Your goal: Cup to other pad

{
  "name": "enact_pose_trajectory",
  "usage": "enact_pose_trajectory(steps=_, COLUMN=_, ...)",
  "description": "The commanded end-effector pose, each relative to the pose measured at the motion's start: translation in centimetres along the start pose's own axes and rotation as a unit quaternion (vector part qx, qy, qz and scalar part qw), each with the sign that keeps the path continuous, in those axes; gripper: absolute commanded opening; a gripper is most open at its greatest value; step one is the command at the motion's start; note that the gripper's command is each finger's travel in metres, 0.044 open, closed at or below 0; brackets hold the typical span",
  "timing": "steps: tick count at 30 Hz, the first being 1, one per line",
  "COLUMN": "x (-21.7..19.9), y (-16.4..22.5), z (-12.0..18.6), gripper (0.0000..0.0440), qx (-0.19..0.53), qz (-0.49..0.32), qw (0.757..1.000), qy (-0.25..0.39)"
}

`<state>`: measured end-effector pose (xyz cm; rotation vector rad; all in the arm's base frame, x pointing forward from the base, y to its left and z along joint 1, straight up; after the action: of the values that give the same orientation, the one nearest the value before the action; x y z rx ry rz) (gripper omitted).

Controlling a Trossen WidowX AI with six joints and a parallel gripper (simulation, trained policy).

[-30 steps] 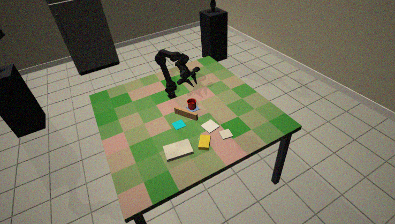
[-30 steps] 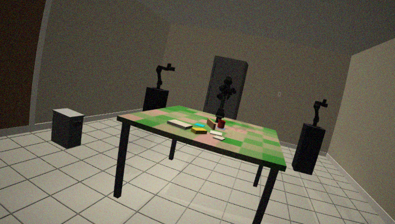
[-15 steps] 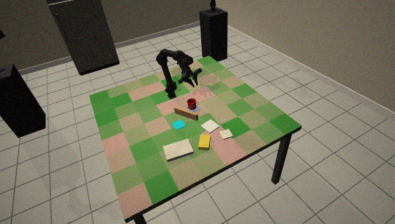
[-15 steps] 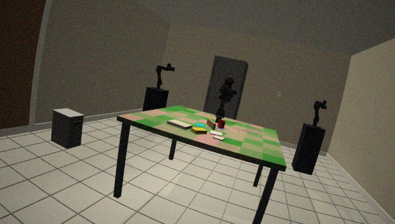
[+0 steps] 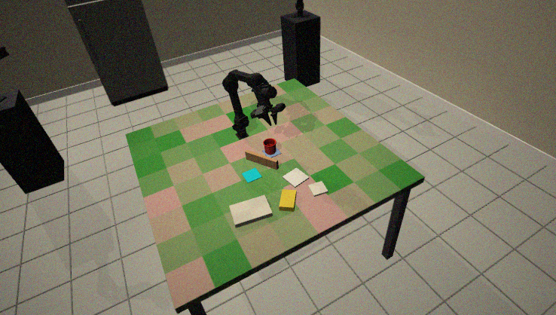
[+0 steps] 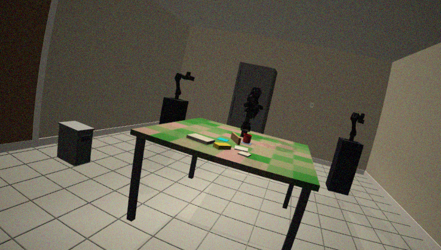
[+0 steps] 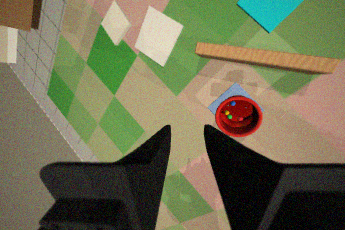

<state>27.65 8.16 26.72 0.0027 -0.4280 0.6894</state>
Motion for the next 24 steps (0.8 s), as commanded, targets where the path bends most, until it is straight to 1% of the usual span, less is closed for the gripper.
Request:
enact_pose_trajectory(steps=1, x=-0.6, y=0.1, z=-0.4, gripper=0.0138, qx=0.007, qz=-0.011, qw=1.000, qy=0.027)
enact_pose_trajectory(steps=16, x=-3.3, y=0.4, z=-2.3, gripper=0.0136, qx=0.037, qz=-0.047, qw=0.989, qy=0.135)
enact_pose_trajectory(steps=24, x=-4.4, y=0.5, z=-3.3, gripper=0.0138, qx=0.043, qz=-0.064, qw=0.981, qy=0.177)
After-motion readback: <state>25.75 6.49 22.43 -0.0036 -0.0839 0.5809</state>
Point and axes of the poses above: the point midway between the two fingers, 35 mm back from their tips, its own z axis back along the fingers, its own x axis across the jaws, y = z × x, the point moved 1 cm from there along z, back along the fingers, and after that the axes turned 3 degrees about -z, right-handed, at the moved point
